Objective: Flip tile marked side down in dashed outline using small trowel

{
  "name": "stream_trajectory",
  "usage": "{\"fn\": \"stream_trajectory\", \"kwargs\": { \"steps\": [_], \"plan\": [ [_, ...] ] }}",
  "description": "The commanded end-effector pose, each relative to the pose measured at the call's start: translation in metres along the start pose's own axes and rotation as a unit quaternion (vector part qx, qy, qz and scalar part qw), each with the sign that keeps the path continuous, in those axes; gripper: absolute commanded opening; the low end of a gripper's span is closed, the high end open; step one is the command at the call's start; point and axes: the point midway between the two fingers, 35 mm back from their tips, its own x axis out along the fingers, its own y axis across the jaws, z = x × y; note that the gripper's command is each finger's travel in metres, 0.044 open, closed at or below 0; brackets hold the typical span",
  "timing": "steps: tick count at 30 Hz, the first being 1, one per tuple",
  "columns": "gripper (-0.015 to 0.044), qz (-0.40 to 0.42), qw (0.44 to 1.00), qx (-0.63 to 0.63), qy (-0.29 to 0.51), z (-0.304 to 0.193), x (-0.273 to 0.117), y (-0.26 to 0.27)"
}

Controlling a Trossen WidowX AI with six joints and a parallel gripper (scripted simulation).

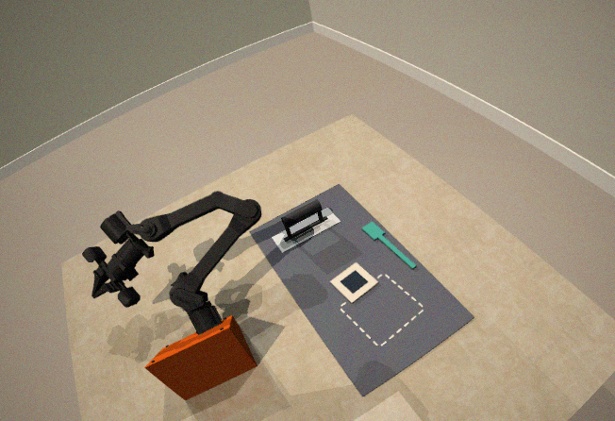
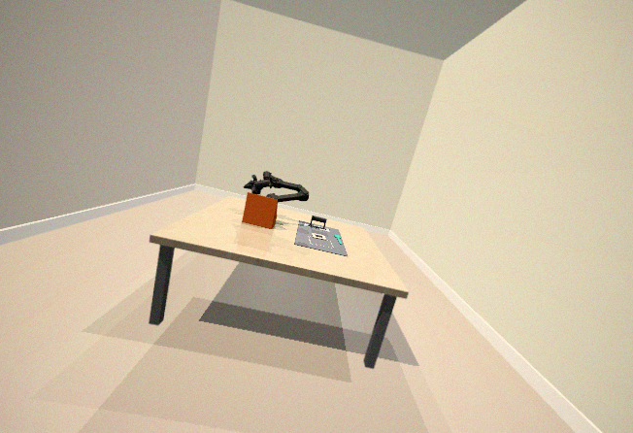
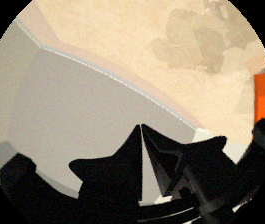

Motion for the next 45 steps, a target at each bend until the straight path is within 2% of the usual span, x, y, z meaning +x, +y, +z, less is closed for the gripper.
{"fn": "stream_trajectory", "kwargs": {
  "steps": [1,8,18,19,25,36,45],
  "plan": [
    [0.0000,0.000,1.000,0.000,0.000,0.000,0.000,0.000],
    [0.0000,0.000,1.000,0.000,0.000,0.000,0.000,0.000],
    [0.0258,-0.003,1.000,-0.003,-0.010,0.005,0.001,0.002],
    [0.0270,-0.005,1.000,-0.004,-0.014,0.007,0.001,0.003],
    [0.0270,-0.017,0.999,-0.012,-0.045,0.024,0.002,0.008],
    [0.0270,-0.071,0.985,-0.031,-0.157,0.094,-0.003,0.025],
    [0.0270,-0.098,0.974,-0.033,-0.203,0.127,-0.011,0.030]
  ]
}}
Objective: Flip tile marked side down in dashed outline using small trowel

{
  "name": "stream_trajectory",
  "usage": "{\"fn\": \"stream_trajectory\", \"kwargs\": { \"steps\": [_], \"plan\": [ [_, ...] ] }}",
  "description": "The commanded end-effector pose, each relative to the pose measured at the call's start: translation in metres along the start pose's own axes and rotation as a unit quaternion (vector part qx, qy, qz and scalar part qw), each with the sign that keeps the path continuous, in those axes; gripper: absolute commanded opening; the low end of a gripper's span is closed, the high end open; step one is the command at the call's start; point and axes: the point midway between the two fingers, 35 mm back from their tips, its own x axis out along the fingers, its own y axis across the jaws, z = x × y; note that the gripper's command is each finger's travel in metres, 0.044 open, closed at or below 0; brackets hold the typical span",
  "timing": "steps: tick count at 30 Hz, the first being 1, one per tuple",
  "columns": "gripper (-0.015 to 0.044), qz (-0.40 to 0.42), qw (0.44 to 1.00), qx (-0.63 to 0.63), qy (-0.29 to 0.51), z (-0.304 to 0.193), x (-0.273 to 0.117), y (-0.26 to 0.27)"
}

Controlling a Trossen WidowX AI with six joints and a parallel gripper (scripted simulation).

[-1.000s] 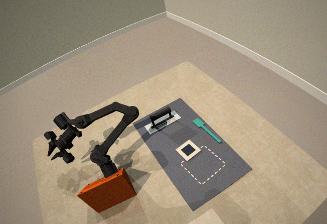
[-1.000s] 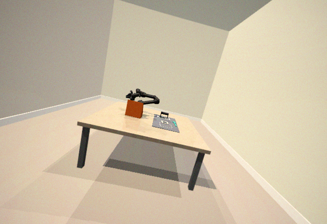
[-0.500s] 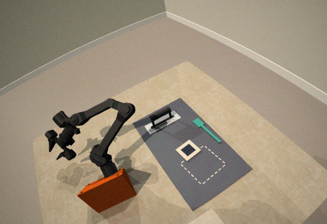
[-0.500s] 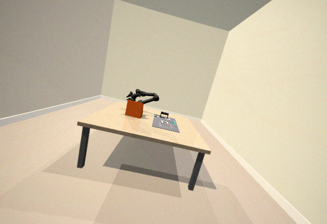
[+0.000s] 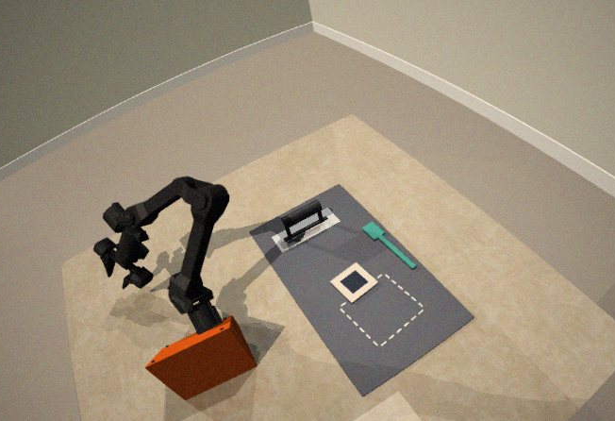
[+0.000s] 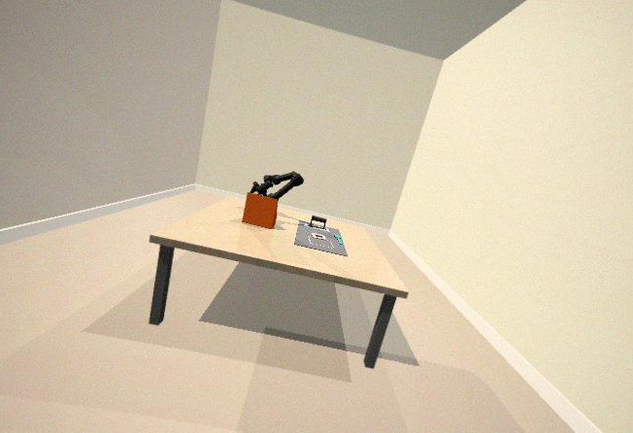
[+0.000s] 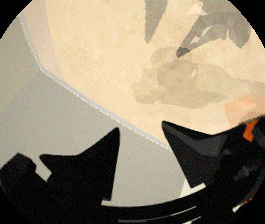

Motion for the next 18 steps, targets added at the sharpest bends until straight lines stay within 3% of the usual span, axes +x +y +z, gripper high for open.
{"fn": "stream_trajectory", "kwargs": {
  "steps": [1,10,18],
  "plan": [
    [0.0270,-0.011,1.000,-0.004,-0.013,0.012,0.001,0.001],
    [0.0270,-0.033,0.998,-0.004,-0.044,0.038,0.002,0.001],
    [0.0270,-0.083,0.991,0.003,-0.108,0.098,-0.004,-0.004]
  ]
}}
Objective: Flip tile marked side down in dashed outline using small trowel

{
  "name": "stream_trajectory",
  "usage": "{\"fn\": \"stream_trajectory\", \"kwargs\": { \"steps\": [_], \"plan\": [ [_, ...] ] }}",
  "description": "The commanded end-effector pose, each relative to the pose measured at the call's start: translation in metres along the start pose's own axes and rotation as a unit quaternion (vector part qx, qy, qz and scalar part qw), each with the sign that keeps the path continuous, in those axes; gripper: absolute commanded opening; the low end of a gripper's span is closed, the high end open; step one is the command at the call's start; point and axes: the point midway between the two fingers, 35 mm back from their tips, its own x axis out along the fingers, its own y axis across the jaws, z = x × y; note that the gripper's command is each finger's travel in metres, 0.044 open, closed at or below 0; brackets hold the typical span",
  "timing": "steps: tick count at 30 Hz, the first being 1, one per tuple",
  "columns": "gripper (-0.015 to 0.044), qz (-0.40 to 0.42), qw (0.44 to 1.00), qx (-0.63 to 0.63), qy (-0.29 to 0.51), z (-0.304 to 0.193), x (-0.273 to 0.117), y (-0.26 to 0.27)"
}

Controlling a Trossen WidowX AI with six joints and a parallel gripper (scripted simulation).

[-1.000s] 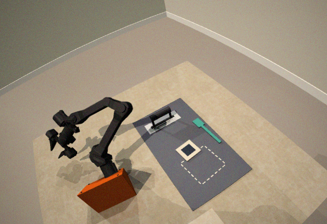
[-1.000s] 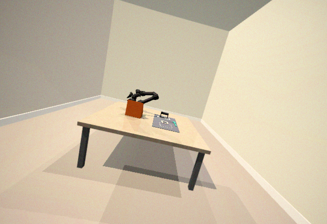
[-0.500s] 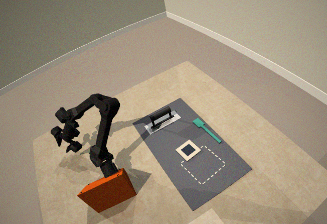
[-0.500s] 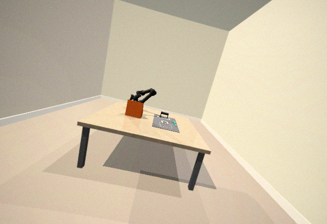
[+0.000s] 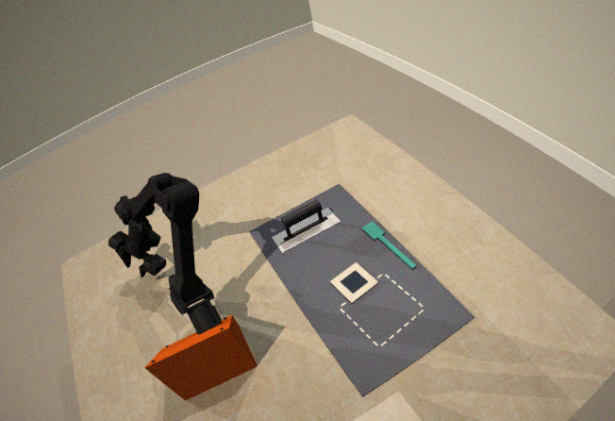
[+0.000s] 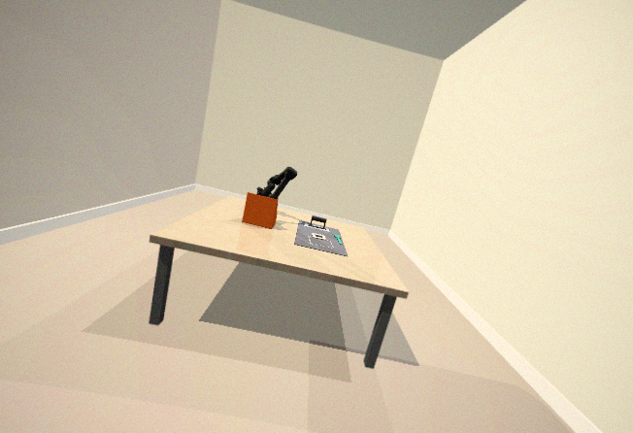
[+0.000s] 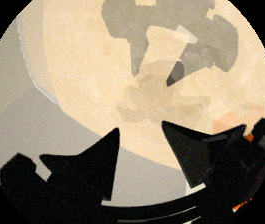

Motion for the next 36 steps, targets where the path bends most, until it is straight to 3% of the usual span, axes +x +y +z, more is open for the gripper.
{"fn": "stream_trajectory", "kwargs": {
  "steps": [1,20,36],
  "plan": [
    [0.0270,-0.024,0.999,0.001,-0.027,0.029,0.001,-0.003],
    [0.0270,-0.135,0.980,0.028,-0.144,0.159,-0.030,-0.049],
    [0.0270,-0.205,0.963,0.052,-0.166,0.230,-0.077,-0.102]
  ]
}}
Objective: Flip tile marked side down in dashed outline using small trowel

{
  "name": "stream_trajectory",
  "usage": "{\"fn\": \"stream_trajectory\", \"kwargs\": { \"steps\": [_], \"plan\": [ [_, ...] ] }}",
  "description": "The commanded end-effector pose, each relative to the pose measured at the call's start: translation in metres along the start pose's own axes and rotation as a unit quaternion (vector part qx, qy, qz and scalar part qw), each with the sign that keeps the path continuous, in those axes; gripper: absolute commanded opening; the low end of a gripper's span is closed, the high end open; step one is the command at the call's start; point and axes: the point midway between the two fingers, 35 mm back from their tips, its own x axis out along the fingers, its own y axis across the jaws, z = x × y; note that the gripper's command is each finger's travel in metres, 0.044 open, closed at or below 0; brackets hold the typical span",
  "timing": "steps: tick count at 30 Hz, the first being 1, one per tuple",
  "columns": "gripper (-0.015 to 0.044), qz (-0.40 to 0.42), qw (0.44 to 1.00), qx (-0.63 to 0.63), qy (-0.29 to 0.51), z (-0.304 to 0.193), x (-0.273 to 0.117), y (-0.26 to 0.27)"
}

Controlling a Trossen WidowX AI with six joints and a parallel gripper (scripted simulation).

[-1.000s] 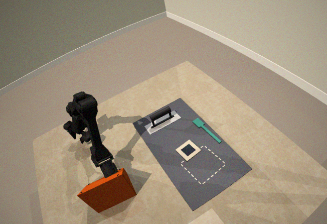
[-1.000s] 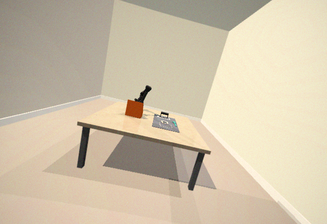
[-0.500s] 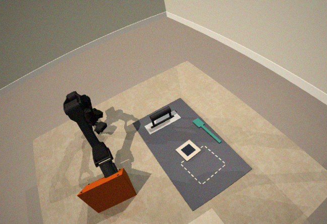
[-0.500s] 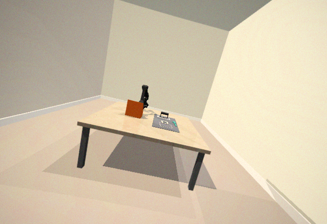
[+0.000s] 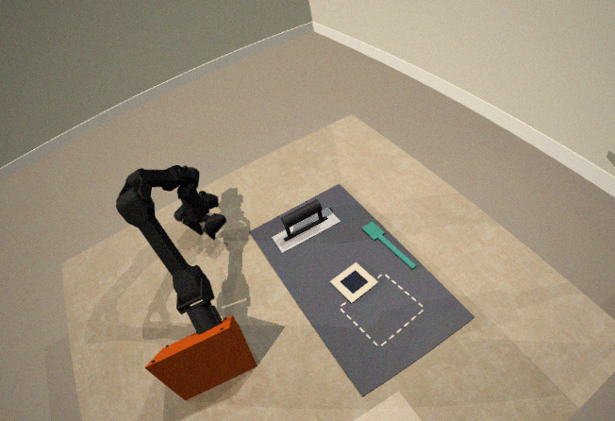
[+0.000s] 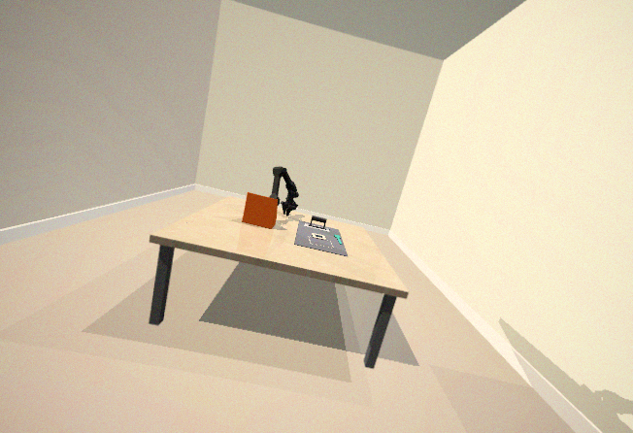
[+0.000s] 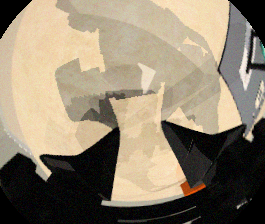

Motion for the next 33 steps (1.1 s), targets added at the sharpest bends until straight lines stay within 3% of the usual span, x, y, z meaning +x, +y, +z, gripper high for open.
{"fn": "stream_trajectory", "kwargs": {
  "steps": [1,7,17,33],
  "plan": [
    [0.0270,-0.009,1.000,0.002,-0.003,0.018,-0.002,-0.012],
    [0.0270,-0.029,0.999,0.027,0.001,0.047,-0.005,-0.042],
    [0.0270,-0.042,0.990,0.132,0.017,0.112,-0.034,-0.153],
    [0.0270,0.000,0.966,0.257,-0.021,0.136,-0.097,-0.286]
  ]
}}
